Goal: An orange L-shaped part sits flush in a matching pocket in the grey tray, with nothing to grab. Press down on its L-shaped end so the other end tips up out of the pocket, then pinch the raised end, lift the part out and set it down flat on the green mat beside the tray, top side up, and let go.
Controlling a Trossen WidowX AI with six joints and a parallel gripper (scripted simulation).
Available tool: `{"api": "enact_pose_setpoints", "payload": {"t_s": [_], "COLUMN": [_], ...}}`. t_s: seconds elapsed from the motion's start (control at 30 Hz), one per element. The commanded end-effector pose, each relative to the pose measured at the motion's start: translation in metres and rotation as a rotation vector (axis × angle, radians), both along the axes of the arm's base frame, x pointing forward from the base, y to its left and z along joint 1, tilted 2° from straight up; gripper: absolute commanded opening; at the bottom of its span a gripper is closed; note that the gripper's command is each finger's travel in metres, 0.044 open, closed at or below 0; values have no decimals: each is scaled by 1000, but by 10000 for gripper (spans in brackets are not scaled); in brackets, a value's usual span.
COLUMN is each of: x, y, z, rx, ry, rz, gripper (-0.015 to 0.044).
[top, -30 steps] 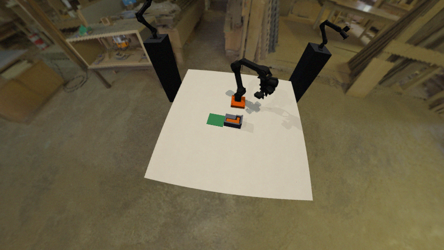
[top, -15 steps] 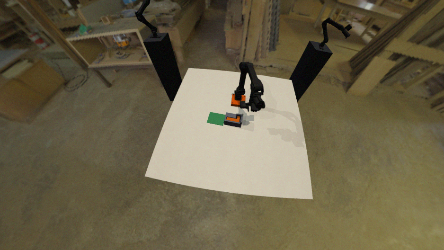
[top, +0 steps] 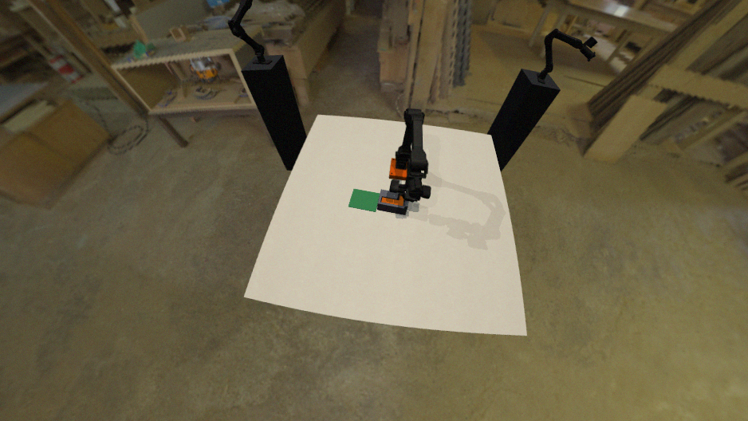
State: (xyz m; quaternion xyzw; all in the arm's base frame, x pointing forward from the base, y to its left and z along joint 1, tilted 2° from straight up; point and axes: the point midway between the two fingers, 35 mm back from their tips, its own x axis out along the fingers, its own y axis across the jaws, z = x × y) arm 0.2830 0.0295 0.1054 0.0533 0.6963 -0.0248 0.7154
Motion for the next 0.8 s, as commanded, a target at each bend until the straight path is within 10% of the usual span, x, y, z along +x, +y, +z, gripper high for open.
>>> {"api": "enact_pose_setpoints", "payload": {"t_s": [0.0, 0.77], "x": [-5, -4], "y": [-1, 0], "z": [-30, -59], "rx": [-6, -6], "ry": [24, 24], "rz": [0, 0], "gripper": [180, 180]}}
